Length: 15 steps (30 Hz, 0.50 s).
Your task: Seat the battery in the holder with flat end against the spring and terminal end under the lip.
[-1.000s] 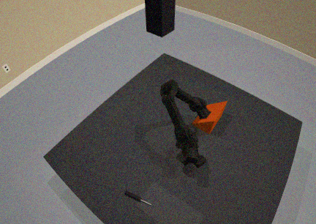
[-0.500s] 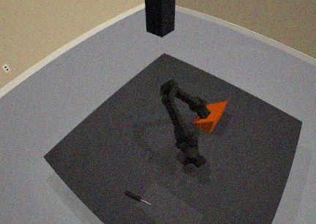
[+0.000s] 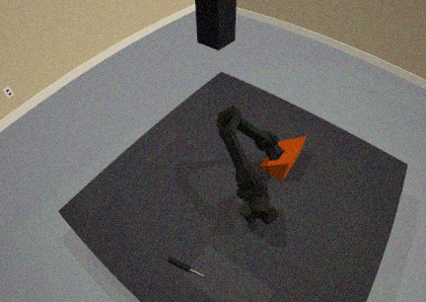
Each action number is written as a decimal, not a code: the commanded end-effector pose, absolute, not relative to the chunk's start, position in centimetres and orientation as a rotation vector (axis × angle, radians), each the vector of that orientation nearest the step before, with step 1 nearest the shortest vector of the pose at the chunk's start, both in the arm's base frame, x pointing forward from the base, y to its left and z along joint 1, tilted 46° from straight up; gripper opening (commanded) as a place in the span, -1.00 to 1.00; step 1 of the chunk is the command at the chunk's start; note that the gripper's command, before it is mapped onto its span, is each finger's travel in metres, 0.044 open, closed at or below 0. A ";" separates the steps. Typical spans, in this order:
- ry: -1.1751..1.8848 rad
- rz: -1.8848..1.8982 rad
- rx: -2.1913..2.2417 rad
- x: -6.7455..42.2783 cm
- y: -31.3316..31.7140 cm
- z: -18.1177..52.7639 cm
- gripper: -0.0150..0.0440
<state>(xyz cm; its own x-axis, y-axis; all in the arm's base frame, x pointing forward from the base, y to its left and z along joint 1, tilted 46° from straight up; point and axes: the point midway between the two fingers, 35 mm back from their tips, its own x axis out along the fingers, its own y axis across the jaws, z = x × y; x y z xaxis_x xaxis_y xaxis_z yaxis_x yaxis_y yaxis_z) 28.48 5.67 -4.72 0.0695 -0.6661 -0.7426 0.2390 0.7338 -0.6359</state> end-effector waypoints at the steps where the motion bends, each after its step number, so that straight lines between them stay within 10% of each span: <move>1: 1.338 -0.704 -0.391 28.6 6.6 -4.0 0.38; 8: 1.339 -0.702 -0.382 28.2 10.7 0.1 1.00; 15: 1.339 -0.704 -0.380 28.0 11.1 0.5 1.00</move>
